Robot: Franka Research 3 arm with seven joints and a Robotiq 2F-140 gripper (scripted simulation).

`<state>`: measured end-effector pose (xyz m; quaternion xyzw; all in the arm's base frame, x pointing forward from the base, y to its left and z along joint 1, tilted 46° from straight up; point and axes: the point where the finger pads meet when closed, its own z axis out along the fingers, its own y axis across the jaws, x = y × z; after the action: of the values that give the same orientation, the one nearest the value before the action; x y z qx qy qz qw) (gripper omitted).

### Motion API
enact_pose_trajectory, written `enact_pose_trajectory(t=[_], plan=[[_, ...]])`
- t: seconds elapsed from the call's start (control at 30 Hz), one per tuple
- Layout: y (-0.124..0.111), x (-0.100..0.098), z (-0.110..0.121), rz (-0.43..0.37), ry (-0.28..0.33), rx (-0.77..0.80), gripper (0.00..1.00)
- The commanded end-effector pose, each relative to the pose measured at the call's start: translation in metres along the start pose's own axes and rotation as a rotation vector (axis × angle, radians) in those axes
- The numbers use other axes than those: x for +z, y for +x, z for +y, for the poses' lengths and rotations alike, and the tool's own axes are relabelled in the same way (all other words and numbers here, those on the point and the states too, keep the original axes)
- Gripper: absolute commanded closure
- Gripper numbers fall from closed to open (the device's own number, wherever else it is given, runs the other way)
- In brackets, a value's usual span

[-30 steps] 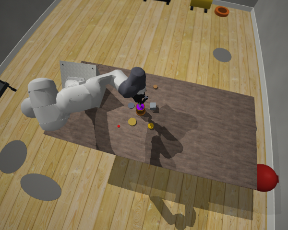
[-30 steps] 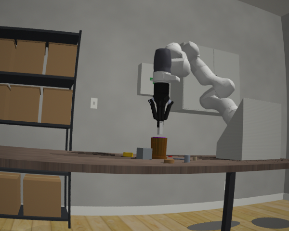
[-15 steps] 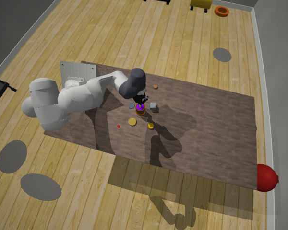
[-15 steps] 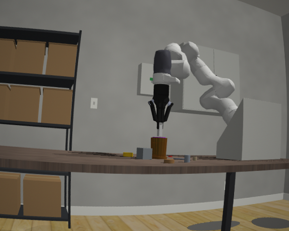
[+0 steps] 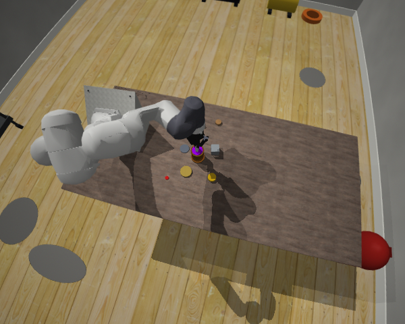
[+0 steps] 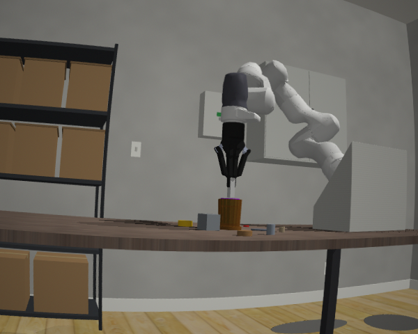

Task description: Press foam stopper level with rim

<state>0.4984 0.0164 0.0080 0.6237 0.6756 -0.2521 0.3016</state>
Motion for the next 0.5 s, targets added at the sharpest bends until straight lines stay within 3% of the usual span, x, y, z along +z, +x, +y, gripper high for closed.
enact_pose_trajectory(t=[0.0, 0.47], plan=[[-0.0011, 0.0031, 0.0, 0.0, -0.001, 0.006, 1.0], [-0.0023, 0.0094, -0.0013, 0.0, -0.001, 0.006, 1.0]])
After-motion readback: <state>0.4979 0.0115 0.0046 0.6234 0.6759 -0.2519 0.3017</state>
